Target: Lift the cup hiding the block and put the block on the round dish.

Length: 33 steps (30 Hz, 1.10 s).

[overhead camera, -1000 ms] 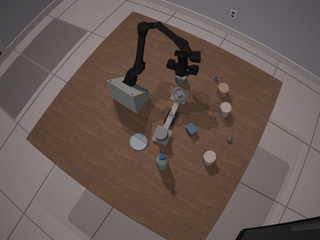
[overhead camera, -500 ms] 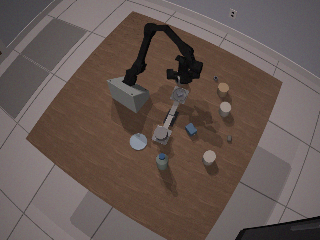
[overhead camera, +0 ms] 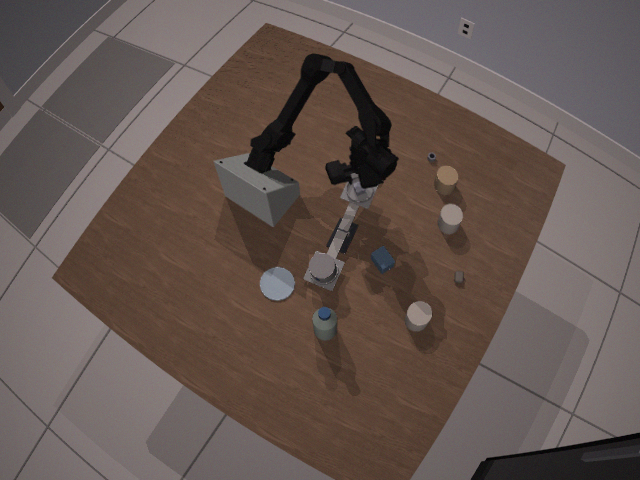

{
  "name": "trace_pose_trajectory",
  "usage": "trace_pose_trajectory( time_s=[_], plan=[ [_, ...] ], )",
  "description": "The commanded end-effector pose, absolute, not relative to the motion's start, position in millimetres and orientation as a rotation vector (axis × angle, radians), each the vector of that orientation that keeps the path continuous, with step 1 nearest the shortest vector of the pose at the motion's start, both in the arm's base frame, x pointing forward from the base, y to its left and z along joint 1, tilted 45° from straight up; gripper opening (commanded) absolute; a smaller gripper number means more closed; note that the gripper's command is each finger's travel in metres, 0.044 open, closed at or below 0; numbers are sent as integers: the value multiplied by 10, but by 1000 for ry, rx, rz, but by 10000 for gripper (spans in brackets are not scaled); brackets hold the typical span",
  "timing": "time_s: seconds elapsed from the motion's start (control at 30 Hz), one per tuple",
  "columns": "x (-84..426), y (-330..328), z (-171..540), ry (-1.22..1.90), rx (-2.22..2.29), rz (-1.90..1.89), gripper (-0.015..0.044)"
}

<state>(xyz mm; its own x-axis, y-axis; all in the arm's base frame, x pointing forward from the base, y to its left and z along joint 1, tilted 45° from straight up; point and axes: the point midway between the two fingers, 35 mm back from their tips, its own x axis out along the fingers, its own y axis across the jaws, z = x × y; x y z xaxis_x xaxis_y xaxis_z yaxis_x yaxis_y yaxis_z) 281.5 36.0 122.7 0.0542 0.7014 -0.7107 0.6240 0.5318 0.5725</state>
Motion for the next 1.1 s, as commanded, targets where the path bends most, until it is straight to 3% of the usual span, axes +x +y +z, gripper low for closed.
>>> trace_pose_trajectory(
  time_s=[0.0,1.0,1.07],
  plan=[
    [2823,361,1233,1626,1140,99,260],
    [2851,721,877,1625,1141,101,260],
    [2851,721,877,1625,1141,101,208]
  ],
)
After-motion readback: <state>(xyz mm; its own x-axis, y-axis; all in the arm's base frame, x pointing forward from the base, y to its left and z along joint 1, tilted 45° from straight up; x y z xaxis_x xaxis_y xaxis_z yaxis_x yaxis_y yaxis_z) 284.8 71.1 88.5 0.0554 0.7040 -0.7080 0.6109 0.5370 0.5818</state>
